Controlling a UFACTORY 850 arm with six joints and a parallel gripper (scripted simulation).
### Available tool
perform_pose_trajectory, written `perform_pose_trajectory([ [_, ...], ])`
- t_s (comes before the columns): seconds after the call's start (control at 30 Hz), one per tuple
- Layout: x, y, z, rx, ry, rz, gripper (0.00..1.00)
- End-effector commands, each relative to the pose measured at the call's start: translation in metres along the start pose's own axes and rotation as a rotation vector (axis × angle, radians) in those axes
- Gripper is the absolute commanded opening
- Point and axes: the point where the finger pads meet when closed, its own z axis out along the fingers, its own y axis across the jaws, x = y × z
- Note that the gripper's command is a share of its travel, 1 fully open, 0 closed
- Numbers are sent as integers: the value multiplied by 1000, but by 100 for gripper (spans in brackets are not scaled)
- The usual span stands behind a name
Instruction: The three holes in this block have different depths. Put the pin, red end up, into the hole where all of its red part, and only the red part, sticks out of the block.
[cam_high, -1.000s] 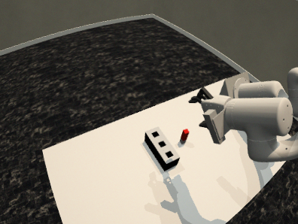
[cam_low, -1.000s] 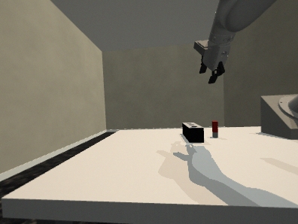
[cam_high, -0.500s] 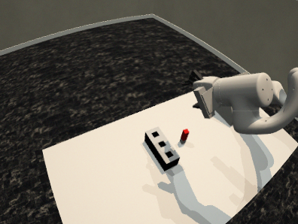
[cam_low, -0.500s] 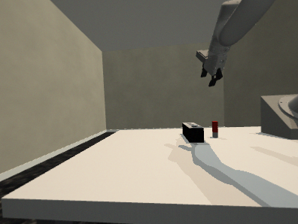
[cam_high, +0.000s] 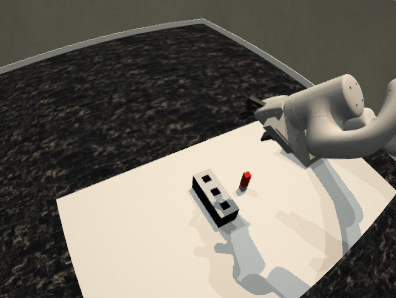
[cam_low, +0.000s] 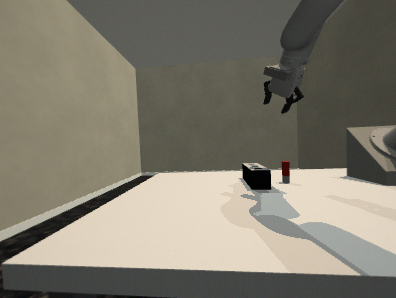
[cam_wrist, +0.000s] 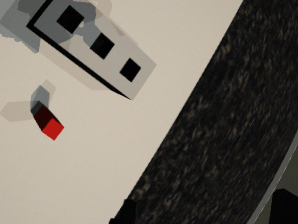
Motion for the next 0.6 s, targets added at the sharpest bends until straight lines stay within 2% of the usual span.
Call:
perform_pose_trajectory([
  [0.0,-2,0,0,82,102,-35,100],
  [0.03,-2,0,0,82,102,-35,100],
  [0.07,0,1,-1,123,164,-236,100],
  [0.17,0,1,-1,148,194,-288,100],
  [0.27,0,1,-1,187,256,-386,100],
  [0.57,0,1,-1,187,256,-386,100],
])
